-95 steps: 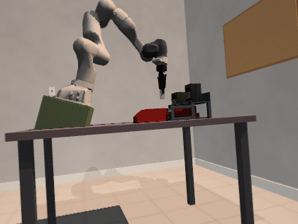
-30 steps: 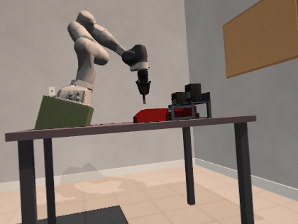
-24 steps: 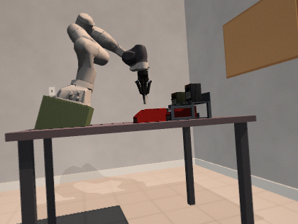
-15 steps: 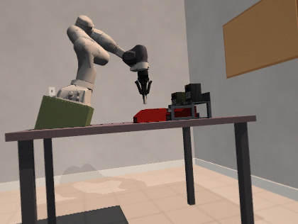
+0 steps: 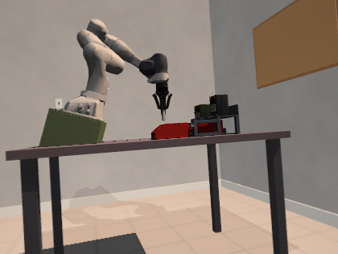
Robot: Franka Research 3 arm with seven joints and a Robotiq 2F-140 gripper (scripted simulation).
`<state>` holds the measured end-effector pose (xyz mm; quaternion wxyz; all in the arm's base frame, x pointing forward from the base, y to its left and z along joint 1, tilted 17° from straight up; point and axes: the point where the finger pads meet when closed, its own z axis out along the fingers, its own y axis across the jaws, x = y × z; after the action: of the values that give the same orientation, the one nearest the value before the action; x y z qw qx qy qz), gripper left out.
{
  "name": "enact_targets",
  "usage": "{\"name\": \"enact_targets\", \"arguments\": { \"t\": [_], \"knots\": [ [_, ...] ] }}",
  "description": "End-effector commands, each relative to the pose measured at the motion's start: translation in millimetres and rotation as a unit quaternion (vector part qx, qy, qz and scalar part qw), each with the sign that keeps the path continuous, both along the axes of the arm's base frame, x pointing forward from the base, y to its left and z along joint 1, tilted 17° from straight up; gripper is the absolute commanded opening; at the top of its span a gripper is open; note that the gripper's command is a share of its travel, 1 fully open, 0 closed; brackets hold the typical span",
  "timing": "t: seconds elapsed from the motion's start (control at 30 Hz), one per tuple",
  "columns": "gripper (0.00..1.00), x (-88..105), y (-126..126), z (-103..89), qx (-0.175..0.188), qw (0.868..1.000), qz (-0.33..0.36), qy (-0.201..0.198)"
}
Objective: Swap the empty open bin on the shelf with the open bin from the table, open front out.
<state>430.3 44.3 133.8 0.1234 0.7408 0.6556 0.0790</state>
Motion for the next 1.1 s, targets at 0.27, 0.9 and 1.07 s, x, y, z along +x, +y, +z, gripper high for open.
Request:
{"name": "enact_targets", "arguments": {
  "t": [0.27,0.9,1.07],
  "knots": [
    [0.0,9.1,-1,-24.0,0.004,1.0,-0.011,-0.004],
    [0.0,23.0,-4,-72.8,0.004,1.0,-0.011,-0.004],
    [0.0,25.6,-4,-81.9,0.004,1.0,-0.011,-0.004]
  ]
}}
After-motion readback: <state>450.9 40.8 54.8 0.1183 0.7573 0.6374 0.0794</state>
